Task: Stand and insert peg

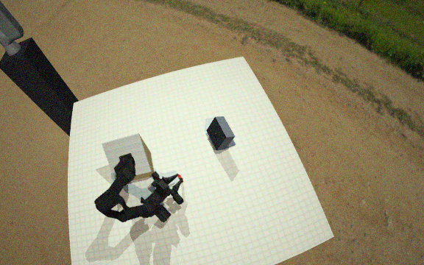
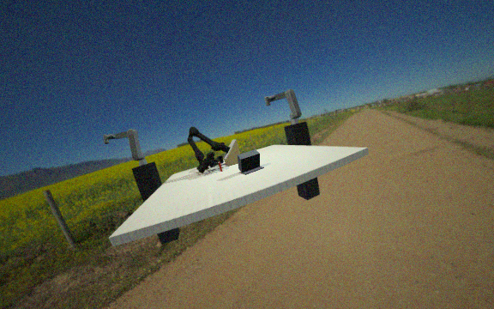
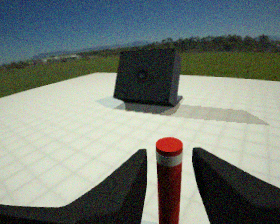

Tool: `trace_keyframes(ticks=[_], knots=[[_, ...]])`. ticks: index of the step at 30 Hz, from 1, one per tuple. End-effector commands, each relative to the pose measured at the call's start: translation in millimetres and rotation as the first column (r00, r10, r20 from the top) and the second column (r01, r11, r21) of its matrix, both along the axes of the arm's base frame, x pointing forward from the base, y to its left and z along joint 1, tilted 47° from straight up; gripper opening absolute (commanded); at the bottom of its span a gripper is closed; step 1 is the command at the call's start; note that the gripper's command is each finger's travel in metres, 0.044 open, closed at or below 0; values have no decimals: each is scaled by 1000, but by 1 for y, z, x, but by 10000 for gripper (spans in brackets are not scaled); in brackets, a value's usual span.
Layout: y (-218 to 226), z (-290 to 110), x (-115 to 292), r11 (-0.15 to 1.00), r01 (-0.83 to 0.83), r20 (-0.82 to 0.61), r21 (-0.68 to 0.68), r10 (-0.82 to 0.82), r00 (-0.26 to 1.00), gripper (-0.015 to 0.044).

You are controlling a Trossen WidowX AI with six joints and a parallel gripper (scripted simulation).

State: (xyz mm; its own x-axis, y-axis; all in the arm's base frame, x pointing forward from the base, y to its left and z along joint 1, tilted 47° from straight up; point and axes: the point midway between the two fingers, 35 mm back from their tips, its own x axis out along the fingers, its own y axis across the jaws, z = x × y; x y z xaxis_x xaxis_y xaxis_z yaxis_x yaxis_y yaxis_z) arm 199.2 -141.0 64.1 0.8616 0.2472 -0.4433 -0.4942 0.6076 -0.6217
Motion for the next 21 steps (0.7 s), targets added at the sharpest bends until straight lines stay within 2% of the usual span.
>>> trace_keyframes(ticks=[1, 4, 16, 21], knots=[[0, 0, 0, 1000, 0, 0, 0, 0, 1000, 130], [0, 0, 0, 1000, 0, 0, 0, 0, 1000, 130], [0, 0, 0, 1000, 0, 0, 0, 0, 1000, 440], [0, 0, 0, 1000, 0, 0, 0, 0, 1000, 440]])
